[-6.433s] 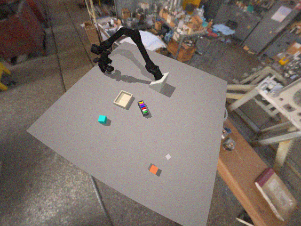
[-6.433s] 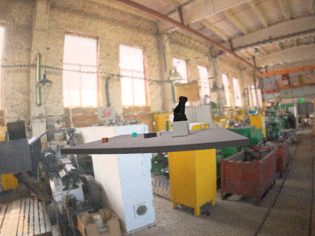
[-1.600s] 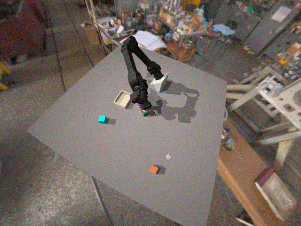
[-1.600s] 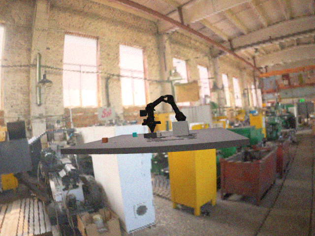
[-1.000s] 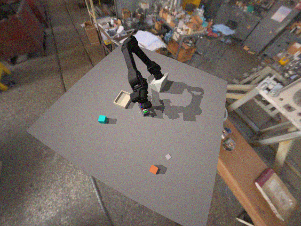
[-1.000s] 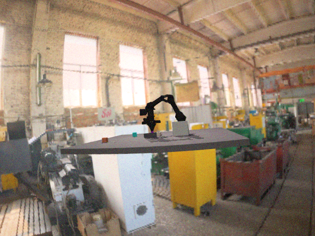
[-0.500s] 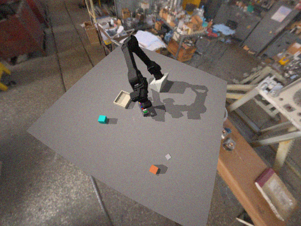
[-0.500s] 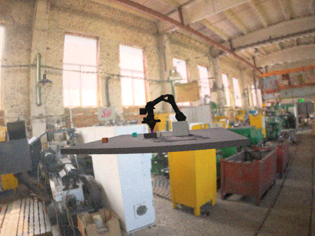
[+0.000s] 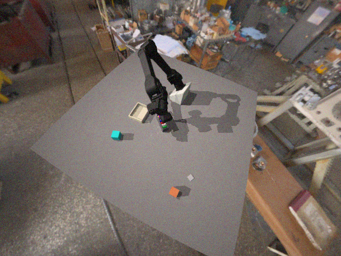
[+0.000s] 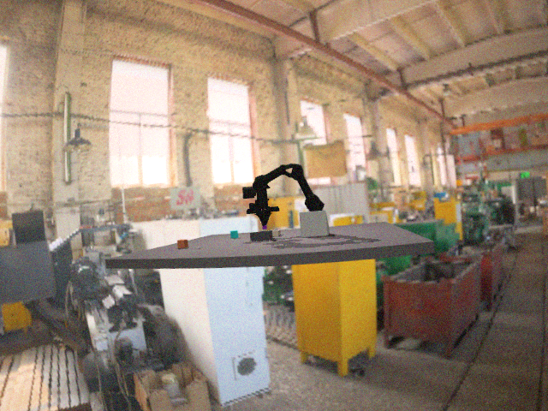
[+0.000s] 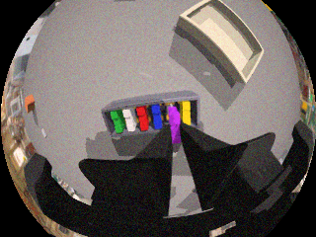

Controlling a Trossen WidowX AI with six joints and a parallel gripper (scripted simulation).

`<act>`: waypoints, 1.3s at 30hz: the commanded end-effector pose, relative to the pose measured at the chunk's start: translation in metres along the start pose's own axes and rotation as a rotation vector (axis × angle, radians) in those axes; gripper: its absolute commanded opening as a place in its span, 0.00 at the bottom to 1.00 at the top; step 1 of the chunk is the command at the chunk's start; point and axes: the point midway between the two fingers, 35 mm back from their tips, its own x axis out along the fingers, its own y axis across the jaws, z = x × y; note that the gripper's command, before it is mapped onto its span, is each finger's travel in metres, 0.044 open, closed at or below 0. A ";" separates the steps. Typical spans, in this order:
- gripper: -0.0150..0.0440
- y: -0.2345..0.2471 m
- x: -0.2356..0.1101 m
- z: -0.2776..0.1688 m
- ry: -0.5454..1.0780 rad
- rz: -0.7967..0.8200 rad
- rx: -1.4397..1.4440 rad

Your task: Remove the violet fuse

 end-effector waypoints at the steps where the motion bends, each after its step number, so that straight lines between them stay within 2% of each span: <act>1: 0.25 0.000 -0.003 0.000 0.004 0.005 0.005; 22: 0.25 0.000 -0.027 0.001 0.005 0.005 0.004; 39: 0.25 -0.076 -0.027 0.092 0.005 0.012 0.004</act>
